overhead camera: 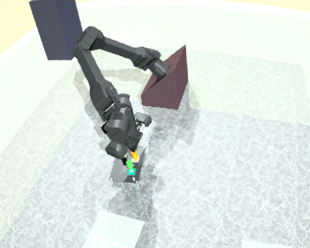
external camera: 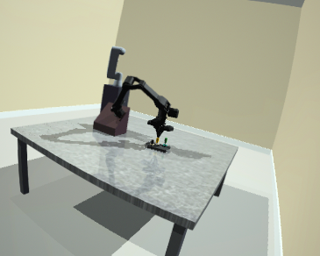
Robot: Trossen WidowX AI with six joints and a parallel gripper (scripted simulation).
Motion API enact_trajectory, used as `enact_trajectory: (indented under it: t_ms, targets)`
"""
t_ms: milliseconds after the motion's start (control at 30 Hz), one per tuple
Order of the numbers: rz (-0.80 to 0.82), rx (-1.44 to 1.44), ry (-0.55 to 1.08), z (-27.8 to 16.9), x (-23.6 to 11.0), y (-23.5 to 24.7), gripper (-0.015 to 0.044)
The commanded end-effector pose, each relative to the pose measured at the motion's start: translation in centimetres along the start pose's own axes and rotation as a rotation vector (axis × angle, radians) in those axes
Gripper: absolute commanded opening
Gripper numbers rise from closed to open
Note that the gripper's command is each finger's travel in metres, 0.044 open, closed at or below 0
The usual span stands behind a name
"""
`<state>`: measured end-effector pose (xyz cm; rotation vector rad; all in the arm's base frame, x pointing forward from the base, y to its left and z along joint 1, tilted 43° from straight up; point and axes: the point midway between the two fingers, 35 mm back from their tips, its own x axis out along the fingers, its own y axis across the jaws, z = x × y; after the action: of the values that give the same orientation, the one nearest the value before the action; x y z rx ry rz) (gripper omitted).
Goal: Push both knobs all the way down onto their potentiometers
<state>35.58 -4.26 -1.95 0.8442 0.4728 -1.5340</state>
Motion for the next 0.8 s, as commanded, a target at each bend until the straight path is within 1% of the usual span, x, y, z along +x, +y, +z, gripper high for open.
enact_trajectory:
  t_ms: [0,367,767]
  targets:
    - [-0.006,0.003,-0.007,0.1,0.6,0.0,0.0000]
    - [-0.006,0.003,-0.007,0.1,0.6,0.0,0.0000]
    - [-0.007,0.003,-0.006,0.1,-1.1,0.0,0.0000]
